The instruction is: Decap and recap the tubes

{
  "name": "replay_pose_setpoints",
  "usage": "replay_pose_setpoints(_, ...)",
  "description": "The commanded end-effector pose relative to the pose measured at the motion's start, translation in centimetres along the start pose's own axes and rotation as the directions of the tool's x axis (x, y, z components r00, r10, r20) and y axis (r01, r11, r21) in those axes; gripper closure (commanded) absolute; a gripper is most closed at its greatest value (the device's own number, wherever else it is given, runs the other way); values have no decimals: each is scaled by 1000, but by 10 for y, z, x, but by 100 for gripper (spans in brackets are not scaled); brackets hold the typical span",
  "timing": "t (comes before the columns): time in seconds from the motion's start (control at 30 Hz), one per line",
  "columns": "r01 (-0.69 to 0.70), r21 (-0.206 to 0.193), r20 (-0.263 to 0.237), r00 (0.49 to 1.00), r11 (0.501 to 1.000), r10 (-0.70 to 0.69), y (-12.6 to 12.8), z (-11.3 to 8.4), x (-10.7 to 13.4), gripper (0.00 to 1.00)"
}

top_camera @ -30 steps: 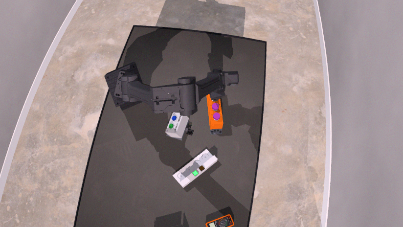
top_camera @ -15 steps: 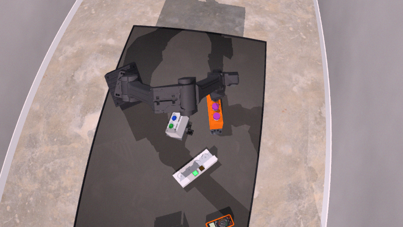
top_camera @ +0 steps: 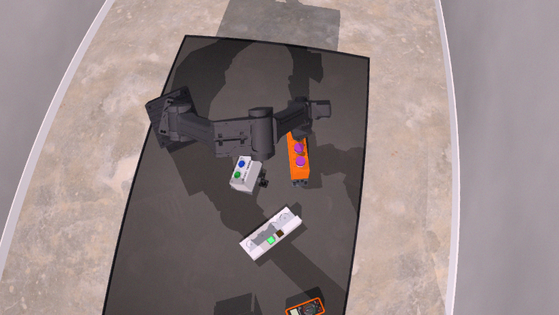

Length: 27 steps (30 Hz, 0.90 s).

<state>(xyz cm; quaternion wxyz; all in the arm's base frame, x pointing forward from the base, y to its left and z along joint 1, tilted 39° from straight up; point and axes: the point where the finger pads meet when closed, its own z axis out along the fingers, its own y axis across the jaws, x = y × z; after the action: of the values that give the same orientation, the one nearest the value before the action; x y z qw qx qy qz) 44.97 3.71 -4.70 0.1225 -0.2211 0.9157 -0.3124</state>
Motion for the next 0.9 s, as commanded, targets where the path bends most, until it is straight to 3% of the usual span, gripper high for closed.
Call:
replay_pose_setpoints(0.0,-3,-3,-8,1000,1000,3,-1,11,2,51)
replay_pose_setpoints(0.87,-1,-4,-16,1000,1000,1,3,15,10,51)
